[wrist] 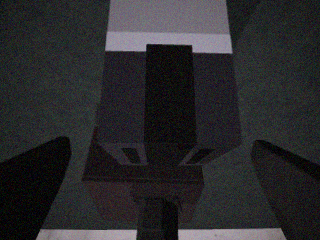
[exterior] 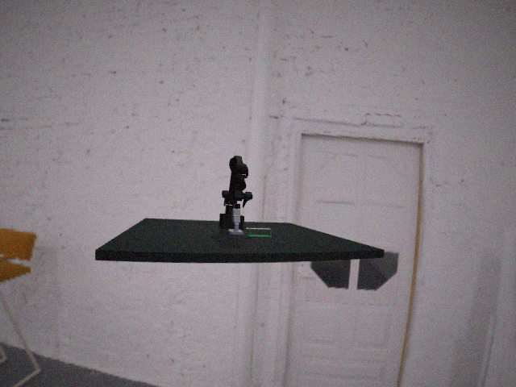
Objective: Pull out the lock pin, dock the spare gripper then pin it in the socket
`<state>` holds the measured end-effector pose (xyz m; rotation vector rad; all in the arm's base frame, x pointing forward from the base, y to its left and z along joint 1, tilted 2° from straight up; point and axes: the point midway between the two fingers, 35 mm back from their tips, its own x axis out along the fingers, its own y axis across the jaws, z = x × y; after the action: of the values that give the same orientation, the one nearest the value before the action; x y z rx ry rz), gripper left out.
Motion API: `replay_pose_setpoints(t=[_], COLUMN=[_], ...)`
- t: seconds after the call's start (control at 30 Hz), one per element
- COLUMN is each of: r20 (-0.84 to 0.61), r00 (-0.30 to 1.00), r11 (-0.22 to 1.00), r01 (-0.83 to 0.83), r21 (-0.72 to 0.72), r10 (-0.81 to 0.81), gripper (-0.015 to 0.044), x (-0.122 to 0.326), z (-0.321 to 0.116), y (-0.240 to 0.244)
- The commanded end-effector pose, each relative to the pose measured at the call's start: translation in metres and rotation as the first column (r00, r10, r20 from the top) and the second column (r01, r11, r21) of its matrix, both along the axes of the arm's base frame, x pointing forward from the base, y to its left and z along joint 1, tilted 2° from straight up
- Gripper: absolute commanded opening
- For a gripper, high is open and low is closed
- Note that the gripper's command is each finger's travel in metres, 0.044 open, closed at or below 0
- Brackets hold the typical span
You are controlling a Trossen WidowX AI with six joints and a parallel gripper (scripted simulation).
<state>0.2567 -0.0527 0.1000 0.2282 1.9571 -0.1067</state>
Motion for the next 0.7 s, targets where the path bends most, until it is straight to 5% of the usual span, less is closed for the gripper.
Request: replay_pose_setpoints(t=[0.0, 0.67], r20=[0.002, 0.089], r00=[1.000, 0.996], r11=[1.000, 1.000], r01=[0.000, 0.004], r21=[0.000, -0.020], r10=[0.000, -0.002], gripper=[0.0440, 0.0440], x=[-0.003, -0.019], z=[0.009, 0.040], y=[0.000, 0.003])
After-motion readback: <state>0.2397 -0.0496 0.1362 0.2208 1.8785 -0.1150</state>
